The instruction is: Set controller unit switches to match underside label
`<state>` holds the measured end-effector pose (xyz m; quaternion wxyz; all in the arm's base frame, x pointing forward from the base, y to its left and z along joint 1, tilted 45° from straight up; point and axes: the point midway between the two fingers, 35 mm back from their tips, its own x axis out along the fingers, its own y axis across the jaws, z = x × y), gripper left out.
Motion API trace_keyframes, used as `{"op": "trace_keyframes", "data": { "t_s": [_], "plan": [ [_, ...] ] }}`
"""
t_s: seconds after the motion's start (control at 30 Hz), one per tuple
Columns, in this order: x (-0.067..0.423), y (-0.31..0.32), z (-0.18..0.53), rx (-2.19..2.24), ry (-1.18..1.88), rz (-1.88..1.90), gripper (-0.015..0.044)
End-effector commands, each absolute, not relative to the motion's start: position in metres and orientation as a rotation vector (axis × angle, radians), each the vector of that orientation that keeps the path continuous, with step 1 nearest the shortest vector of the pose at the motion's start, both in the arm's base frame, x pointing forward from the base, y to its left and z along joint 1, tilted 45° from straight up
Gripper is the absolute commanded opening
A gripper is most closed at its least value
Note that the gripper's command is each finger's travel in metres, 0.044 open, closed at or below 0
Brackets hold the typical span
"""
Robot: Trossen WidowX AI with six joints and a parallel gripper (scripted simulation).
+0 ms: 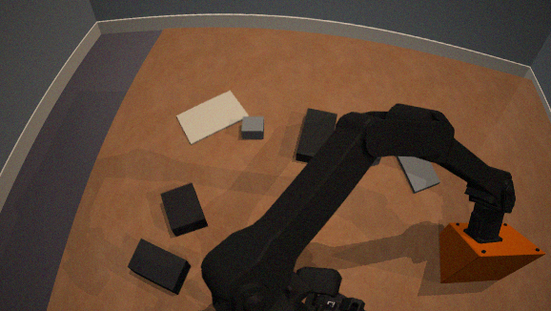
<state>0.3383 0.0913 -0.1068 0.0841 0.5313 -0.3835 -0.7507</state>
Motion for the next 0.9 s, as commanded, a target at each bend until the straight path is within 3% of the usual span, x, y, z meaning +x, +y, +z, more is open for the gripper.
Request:
{"op": "trace_keyframes", "data": {
  "t_s": [0.0,0.6,0.7,0.87],
  "plan": [
    [0.3413,0.0942,-0.1046,1.520,-0.931,-2.290,0.0000],
    [0.3413,0.0942,-0.1046,1.520,-0.931,-2.290,0.0000],
    [0.3411,0.0945,-0.1050,1.546,-1.003,-2.277,0.0079],
    [0.3397,0.0969,-0.1086,1.720,-1.543,-2.125,0.0210]
  ]
}}
